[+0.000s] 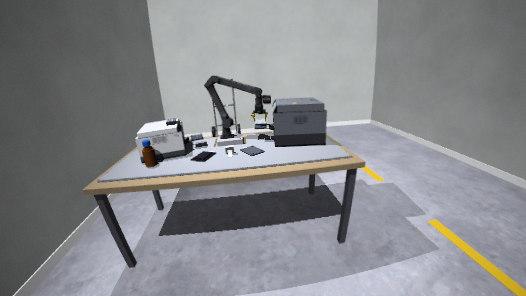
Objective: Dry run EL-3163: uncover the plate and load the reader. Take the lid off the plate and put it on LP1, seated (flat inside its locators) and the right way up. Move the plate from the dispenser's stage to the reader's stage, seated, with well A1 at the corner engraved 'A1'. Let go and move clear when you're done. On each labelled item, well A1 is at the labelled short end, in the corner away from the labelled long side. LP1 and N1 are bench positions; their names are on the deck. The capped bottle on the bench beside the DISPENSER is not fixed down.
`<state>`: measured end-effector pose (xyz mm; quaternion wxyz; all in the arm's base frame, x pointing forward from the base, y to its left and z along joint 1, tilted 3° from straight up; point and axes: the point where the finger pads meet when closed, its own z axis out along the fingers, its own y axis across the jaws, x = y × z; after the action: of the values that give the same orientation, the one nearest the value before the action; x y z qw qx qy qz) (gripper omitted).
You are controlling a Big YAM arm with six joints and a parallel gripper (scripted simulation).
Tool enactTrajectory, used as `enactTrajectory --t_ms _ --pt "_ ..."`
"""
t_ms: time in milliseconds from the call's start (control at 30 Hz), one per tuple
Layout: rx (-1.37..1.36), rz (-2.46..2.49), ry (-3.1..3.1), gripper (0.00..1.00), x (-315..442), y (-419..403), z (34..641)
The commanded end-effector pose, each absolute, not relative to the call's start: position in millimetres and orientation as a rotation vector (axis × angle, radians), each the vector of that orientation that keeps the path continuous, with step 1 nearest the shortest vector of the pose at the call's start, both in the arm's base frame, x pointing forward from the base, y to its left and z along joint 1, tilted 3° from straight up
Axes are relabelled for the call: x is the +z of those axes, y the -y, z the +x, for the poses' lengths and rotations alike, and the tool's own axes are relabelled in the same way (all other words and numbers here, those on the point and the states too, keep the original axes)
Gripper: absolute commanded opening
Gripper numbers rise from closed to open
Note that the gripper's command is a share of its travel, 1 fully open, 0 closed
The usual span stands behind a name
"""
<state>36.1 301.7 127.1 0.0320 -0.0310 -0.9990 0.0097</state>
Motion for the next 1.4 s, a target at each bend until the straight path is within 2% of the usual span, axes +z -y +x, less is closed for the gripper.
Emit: enactTrajectory --t_ms 0,500,1000,1367 --pt "0.011 -0.141 3.078 0.86 134 -302 41" --pt "-0.094 -0.097 3.086 0.86 146 -323 35" --pt "0.067 -0.133 3.073 0.86 114 -297 39" --pt "-0.042 -0.132 3.082 0.86 129 -315 42"
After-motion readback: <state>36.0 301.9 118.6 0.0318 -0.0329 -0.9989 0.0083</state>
